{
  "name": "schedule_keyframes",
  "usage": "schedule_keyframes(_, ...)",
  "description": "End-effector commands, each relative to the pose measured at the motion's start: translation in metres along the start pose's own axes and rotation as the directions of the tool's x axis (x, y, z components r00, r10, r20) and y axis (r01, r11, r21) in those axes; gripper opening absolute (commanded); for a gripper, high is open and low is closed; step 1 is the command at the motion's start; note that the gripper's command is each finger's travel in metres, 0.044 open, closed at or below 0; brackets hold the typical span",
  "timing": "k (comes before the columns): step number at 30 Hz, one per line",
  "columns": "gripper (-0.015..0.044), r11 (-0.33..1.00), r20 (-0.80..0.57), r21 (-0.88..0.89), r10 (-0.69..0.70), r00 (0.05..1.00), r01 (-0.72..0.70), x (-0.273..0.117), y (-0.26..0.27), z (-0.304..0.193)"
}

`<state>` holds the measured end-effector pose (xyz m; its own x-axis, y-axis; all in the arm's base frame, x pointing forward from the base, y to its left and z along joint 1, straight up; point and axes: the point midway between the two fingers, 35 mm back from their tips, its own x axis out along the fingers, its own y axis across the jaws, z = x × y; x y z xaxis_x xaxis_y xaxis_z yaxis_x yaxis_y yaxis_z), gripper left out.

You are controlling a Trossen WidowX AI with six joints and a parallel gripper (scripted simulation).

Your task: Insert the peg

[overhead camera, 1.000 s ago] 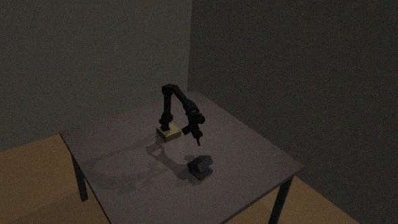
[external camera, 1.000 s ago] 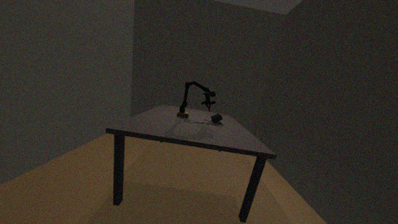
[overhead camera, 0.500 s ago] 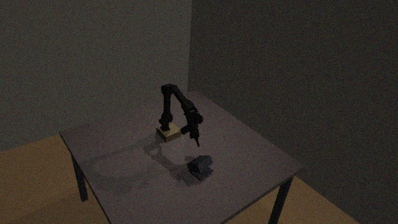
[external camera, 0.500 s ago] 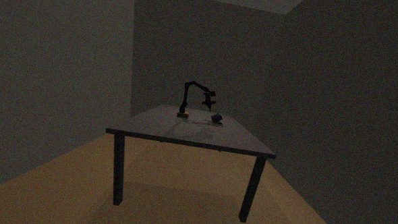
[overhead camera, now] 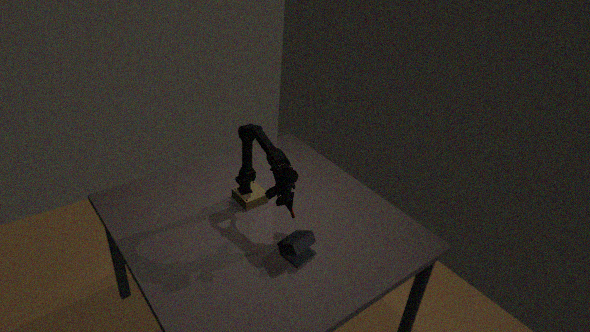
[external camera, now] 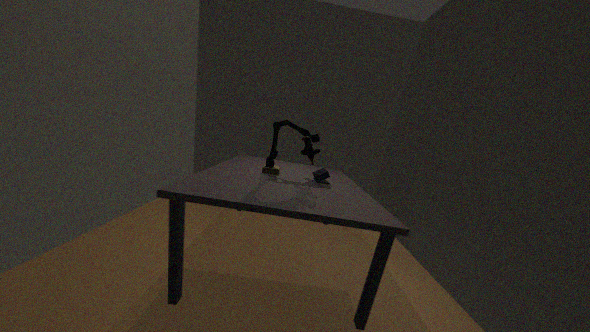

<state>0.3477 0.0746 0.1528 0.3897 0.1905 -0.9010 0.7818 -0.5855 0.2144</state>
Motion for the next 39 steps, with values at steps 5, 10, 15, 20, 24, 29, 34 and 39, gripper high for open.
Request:
schedule_keyframes(5, 0.0, 0.995, -0.017, 0.095, 0.017, 1.0, -0.015, -0.003, 0.006, 0.003)
schedule_keyframes(10, 0.0, 0.988, -0.026, 0.155, 0.029, 0.999, -0.025, -0.005, 0.011, 0.004)
schedule_keyframes(15, 0.0, 0.976, -0.035, 0.214, 0.041, 0.999, -0.033, -0.006, 0.015, 0.006)
schedule_keyframes(20, 0.0, 0.961, -0.044, 0.273, 0.054, 0.998, -0.04, -0.008, 0.019, 0.007)
schedule_keyframes(24, 0.0, 0.947, -0.05, 0.318, 0.064, 0.997, -0.045, -0.01, 0.023, 0.009)
schedule_keyframes(29, 0.0, 0.926, -0.058, 0.375, 0.077, 0.995, -0.05, -0.012, 0.027, 0.01)
schedule_keyframes(34, 0.0, 0.906, -0.065, 0.42, 0.088, 0.994, -0.053, -0.013, 0.03, 0.012)
schedule_keyframes(39, 0.0, 0.896, -0.068, 0.441, 0.094, 0.993, -0.054, -0.007, 0.033, 0.012)
